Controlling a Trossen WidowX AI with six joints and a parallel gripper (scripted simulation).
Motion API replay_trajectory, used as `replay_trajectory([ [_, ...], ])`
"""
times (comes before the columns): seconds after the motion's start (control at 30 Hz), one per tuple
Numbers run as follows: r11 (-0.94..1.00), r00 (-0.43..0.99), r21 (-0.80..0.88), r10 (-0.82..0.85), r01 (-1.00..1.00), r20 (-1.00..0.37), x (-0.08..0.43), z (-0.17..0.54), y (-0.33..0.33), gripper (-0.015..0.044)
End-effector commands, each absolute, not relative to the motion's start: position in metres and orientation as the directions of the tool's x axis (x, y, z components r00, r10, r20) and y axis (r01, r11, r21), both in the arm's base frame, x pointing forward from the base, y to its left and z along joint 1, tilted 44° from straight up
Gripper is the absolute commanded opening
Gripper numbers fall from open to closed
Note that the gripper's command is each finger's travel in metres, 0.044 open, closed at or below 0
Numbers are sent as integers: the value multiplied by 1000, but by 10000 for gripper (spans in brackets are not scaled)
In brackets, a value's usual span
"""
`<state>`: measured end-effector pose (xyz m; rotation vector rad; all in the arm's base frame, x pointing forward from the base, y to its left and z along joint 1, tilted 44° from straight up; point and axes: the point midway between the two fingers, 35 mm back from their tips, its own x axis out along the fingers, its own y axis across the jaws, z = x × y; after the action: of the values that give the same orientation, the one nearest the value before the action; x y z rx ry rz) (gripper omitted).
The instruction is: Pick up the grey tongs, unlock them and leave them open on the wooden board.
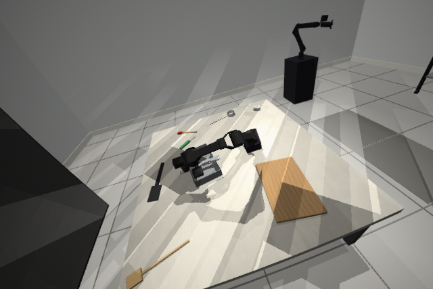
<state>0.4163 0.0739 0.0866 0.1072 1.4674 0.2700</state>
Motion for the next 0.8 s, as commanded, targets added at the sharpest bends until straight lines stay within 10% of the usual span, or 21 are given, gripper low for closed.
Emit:
replay_trajectory([
  [0.0, 965, 67, 240, 248, -110, -967, 416, 75, 77, 260],
  [0.77, 964, 67, 240, 248, -110, -966, 417, 38, 86, 260],
])
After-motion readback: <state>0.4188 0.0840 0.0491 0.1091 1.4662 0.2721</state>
